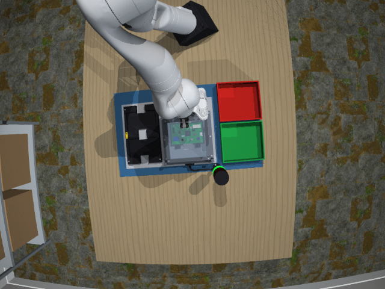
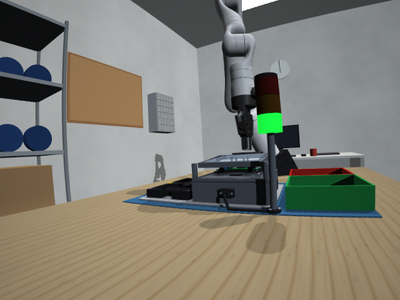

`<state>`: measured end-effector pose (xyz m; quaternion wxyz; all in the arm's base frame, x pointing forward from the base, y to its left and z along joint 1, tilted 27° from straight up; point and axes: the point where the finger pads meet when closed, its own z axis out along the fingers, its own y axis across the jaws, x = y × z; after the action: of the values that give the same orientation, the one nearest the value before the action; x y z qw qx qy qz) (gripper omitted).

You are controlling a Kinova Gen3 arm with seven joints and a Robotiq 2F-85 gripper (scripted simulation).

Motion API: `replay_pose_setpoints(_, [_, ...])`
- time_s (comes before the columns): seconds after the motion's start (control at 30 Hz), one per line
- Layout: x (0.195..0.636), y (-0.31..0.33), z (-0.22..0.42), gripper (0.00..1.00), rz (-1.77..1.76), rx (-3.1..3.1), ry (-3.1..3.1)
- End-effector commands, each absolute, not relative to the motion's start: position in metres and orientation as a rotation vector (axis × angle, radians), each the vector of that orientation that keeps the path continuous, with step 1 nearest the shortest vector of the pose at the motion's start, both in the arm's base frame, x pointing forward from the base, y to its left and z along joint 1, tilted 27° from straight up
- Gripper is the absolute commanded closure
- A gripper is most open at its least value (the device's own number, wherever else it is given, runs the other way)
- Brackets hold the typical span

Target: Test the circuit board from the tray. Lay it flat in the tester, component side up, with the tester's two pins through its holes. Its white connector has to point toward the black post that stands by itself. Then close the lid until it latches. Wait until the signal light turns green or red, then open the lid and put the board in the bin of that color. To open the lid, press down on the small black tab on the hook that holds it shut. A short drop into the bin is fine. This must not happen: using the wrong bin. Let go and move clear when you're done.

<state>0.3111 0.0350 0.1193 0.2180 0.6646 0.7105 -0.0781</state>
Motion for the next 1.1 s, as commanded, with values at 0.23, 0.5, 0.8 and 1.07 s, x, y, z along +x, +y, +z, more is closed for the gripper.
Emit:
replay_pose_setpoints(0.23, [0.313,0.030,0.110,0.74,-0.217,1.840,1.966])
replay_pose_setpoints(0.5, [0.316,0.025,0.097,0.74,-0.217,1.840,1.966])
replay_pose_setpoints(0.8, [0.316,0.024,0.096,0.74,-0.217,1.840,1.966])
replay_pose_setpoints(1.07, [0.316,0.024,0.096,0.74,-0.217,1.840,1.966])
